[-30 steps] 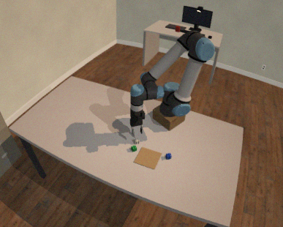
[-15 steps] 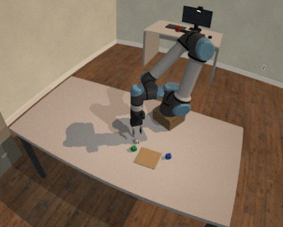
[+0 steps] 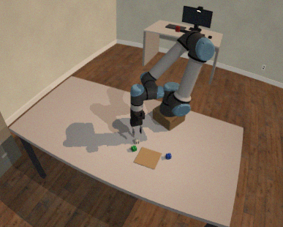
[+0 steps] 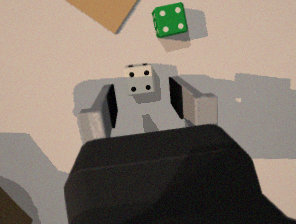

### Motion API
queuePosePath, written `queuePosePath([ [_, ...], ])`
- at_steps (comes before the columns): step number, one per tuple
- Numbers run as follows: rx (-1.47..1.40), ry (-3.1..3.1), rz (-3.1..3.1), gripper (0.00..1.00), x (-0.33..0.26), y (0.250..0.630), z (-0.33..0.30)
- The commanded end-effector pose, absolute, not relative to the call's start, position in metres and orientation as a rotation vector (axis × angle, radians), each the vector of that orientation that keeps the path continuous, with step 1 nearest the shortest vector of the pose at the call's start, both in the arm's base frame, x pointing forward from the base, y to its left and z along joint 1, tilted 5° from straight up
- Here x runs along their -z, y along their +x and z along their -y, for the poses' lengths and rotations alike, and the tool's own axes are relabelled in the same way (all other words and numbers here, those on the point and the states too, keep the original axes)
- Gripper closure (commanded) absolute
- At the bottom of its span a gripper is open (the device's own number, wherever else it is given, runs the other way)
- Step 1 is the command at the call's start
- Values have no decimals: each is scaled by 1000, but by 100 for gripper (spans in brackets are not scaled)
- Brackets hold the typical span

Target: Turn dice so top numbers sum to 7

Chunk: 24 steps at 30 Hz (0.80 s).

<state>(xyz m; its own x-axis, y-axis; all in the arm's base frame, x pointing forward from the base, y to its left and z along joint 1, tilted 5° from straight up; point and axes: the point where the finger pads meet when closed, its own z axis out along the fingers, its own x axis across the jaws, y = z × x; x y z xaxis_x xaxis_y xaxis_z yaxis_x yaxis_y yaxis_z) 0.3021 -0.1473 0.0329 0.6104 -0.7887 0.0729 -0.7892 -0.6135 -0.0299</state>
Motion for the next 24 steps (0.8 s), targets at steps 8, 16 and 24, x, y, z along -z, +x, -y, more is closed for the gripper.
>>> queuePosePath([
  [8,-125,2814,1379,13,-33,302,148],
  [16,-125,2814,1378,13,-31,302,148],
  [24,-125,2814,1378,13,-24,303,148],
])
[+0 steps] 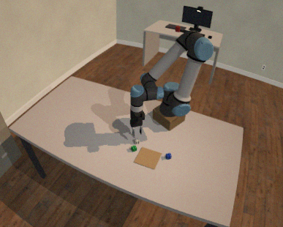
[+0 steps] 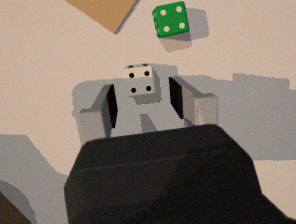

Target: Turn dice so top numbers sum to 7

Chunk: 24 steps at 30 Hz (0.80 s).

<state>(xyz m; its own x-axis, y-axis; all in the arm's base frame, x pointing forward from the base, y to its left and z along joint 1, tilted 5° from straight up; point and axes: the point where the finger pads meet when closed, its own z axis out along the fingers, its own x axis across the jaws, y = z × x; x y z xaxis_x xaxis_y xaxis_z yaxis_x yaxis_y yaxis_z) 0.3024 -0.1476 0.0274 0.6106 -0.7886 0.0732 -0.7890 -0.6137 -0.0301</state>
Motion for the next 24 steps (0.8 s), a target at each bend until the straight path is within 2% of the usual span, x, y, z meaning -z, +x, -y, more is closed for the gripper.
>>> queuePosePath([
  [1,-125,2814,1378,13,-22,303,148],
  [24,-125,2814,1378,13,7,305,150],
])
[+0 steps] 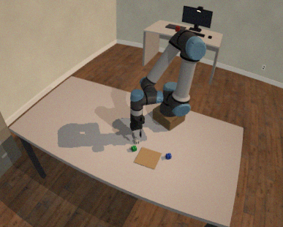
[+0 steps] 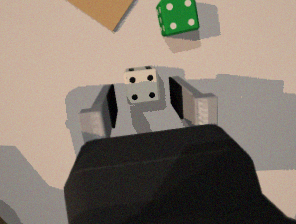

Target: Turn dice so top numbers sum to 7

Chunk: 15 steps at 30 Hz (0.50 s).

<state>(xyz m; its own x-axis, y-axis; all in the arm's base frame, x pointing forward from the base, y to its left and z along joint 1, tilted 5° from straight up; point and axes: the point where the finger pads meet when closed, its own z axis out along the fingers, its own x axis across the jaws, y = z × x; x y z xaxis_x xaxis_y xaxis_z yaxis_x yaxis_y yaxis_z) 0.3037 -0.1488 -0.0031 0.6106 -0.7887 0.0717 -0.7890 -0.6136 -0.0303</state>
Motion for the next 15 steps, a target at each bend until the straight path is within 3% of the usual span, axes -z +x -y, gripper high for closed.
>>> queuePosePath([
  [1,-125,2814,1378,13,8,305,150],
  [15,-125,2814,1378,13,18,305,150],
])
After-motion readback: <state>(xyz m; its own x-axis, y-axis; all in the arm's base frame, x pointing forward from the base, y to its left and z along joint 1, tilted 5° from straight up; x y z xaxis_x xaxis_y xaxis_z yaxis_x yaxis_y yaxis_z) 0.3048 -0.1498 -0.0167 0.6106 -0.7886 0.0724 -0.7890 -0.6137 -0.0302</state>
